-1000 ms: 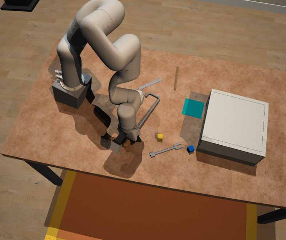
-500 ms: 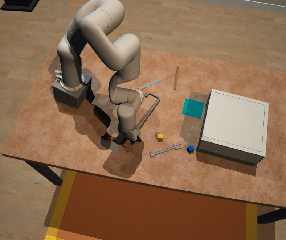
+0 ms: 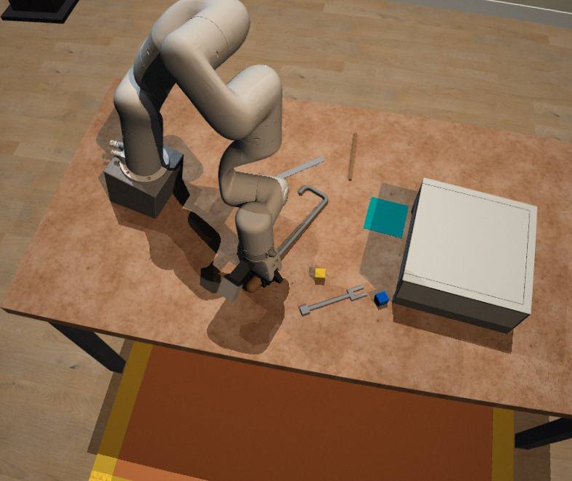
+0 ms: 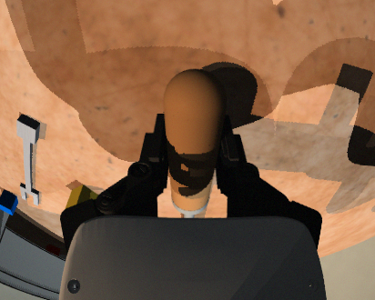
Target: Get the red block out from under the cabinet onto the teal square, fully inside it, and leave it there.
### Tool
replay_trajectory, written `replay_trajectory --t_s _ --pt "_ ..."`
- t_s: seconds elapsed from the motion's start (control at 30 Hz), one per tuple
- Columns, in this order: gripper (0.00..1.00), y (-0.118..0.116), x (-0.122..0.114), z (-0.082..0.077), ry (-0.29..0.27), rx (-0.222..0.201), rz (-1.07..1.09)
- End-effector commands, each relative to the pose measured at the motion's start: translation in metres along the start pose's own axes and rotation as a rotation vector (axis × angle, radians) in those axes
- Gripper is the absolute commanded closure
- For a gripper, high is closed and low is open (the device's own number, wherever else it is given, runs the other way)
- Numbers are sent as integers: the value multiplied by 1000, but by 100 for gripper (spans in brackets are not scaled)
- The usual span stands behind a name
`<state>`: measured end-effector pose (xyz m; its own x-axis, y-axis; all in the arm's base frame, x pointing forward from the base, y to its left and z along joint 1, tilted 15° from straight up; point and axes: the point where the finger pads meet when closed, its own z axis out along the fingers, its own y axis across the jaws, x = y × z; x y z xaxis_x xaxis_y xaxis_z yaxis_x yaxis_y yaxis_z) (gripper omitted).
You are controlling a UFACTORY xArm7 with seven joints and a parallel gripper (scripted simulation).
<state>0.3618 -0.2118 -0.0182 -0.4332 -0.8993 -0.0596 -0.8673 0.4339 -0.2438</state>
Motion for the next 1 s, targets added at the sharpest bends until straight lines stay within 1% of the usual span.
replay_trajectory --t_s 0.0,0.23,0.3,0.8,0.87,0.97 --pt "100 1 -7 -1 1 1 61" --pt "100 6 -21 -1 1 1 197" --pt "100 6 -21 -1 1 1 197" --pt "100 20 -63 -1 1 2 588" --pt "100 20 -63 -1 1 2 588" --pt "100 23 -72 -1 1 2 671"
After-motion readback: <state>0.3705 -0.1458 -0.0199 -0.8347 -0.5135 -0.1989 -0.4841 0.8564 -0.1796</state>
